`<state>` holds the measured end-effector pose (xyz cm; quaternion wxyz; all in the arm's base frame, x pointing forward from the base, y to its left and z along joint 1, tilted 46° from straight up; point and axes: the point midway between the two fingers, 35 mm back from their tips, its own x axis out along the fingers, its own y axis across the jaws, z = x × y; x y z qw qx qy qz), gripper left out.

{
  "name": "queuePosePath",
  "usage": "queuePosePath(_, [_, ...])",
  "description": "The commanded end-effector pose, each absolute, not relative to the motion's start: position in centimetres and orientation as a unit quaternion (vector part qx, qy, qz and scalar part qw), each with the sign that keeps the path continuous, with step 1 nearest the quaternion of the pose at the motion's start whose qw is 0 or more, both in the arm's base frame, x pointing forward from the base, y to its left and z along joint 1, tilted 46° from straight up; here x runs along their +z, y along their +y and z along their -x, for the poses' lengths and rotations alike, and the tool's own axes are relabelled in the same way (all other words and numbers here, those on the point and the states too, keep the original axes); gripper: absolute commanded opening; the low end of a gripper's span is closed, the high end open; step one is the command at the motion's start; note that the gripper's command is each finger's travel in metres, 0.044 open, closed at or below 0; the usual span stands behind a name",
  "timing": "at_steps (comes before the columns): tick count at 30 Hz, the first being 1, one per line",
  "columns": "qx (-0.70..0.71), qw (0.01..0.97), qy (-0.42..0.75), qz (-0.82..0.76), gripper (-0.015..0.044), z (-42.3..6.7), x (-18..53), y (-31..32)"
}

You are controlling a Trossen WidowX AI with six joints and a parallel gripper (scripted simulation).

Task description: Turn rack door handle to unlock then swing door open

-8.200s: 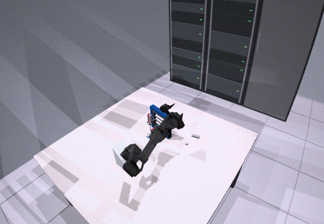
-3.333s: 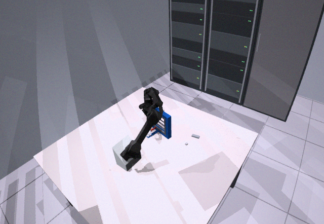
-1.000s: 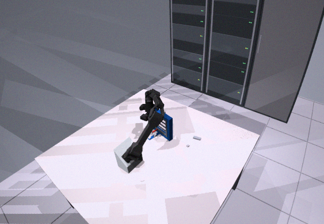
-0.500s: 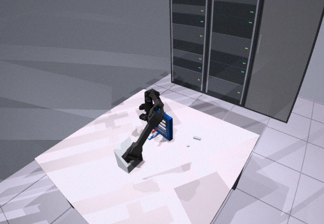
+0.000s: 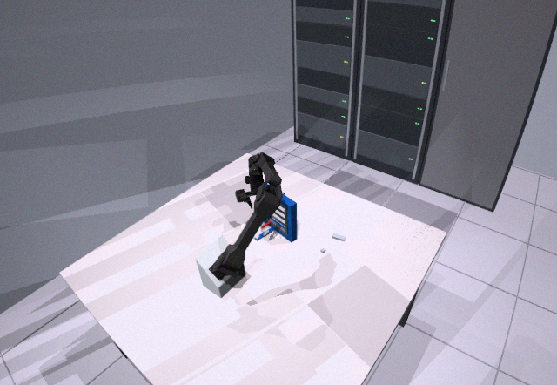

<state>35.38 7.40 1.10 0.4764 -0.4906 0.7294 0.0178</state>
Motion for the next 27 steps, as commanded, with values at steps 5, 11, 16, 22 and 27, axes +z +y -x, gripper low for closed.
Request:
queuePosePath(5, [-0.12,0.557,0.721,0.395,0.0293,-35.52,1.16,7.0])
queuePosePath(11, [-0.225,0.61,0.695,0.308,0.0293,-35.52,1.16,7.0])
queuePosePath(16, [-0.309,0.643,0.662,0.23,0.0293,-35.52,1.16,7.0])
queuePosePath(22, [-0.404,0.67,0.609,0.133,0.0293,-35.52,1.16,7.0])
queuePosePath(27, [-0.476,0.681,0.554,0.049,0.0293,-35.52,1.16,7.0])
